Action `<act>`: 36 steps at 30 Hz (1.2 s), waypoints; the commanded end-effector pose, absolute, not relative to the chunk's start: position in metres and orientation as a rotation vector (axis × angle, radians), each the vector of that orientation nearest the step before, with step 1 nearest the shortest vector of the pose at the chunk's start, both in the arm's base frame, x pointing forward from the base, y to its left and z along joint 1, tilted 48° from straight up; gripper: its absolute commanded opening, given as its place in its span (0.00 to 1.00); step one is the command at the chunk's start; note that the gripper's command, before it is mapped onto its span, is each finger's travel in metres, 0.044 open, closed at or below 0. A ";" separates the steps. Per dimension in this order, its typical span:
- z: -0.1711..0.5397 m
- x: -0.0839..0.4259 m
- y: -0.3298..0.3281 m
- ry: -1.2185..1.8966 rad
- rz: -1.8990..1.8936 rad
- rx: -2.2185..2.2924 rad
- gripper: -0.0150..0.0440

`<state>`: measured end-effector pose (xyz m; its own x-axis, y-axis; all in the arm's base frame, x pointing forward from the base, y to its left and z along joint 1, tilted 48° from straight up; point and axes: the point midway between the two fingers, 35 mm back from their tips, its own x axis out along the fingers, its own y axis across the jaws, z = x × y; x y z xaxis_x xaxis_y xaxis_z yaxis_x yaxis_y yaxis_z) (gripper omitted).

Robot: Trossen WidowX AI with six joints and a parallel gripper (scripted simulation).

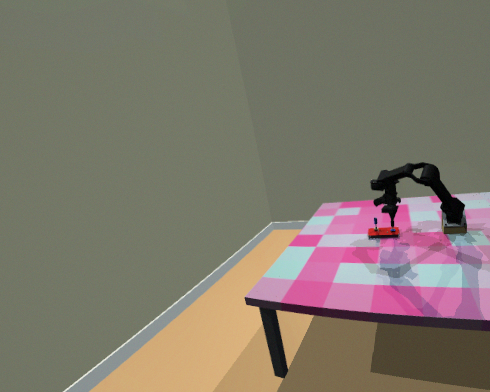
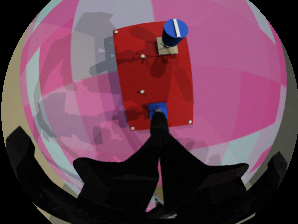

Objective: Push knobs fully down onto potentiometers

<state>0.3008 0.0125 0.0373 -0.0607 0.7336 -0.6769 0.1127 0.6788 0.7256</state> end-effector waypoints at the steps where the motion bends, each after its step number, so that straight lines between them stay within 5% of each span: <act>1: 0.036 0.302 0.015 1.573 0.590 0.713 0.25; 36: 0.030 0.301 0.022 1.573 0.590 0.713 0.25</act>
<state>0.3002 0.0177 0.0321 -0.0576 0.7348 -0.6758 0.1183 0.6772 0.7262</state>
